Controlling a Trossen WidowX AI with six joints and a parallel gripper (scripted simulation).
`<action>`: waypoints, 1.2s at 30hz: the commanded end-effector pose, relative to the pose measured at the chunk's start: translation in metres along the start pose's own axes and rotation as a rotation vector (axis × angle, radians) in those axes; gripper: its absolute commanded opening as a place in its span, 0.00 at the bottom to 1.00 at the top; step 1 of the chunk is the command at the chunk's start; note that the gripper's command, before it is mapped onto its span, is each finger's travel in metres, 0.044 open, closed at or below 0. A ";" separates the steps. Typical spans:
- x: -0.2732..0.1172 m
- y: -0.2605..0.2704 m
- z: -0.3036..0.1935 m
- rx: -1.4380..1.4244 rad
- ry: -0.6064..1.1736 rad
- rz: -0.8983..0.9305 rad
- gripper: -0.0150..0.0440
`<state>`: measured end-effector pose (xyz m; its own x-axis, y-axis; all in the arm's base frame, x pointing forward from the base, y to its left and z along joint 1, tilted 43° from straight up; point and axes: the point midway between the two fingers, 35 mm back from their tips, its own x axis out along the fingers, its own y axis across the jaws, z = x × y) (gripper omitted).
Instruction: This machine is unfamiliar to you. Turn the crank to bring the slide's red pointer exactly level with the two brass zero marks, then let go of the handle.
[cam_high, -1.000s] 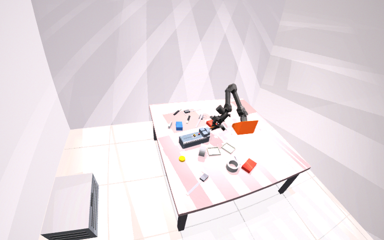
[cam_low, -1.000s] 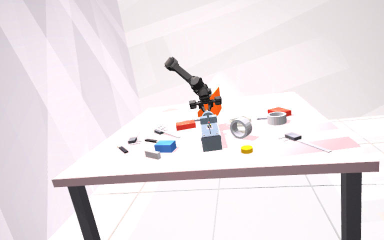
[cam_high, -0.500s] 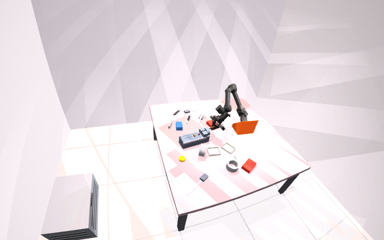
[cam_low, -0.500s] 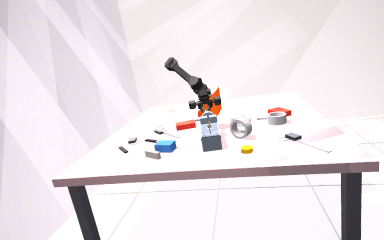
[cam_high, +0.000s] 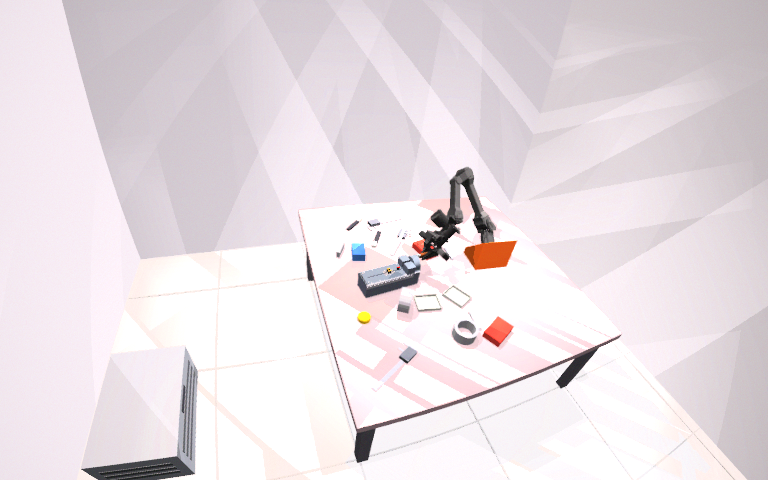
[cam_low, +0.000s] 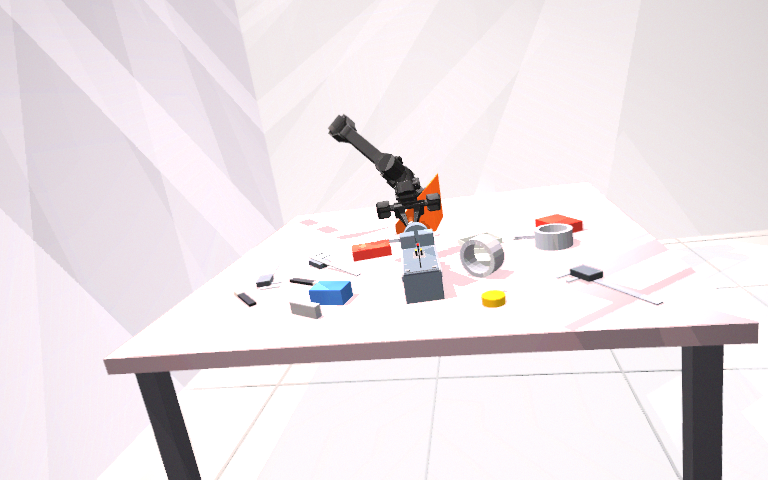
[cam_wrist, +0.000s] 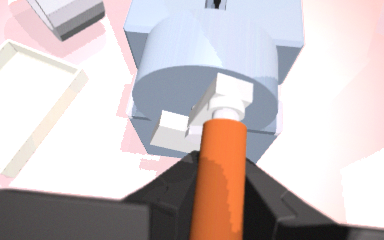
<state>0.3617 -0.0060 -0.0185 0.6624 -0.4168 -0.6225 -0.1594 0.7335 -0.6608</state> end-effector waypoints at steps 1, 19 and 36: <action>0.002 -0.009 -0.002 0.015 0.007 -0.023 0.25; 0.006 -0.014 -0.006 0.015 0.007 -0.023 0.25; 0.014 -0.021 -0.014 0.014 0.007 -0.024 0.25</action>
<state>0.3633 -0.0266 -0.0174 0.6672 -0.4236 -0.6127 -0.1479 0.7309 -0.6663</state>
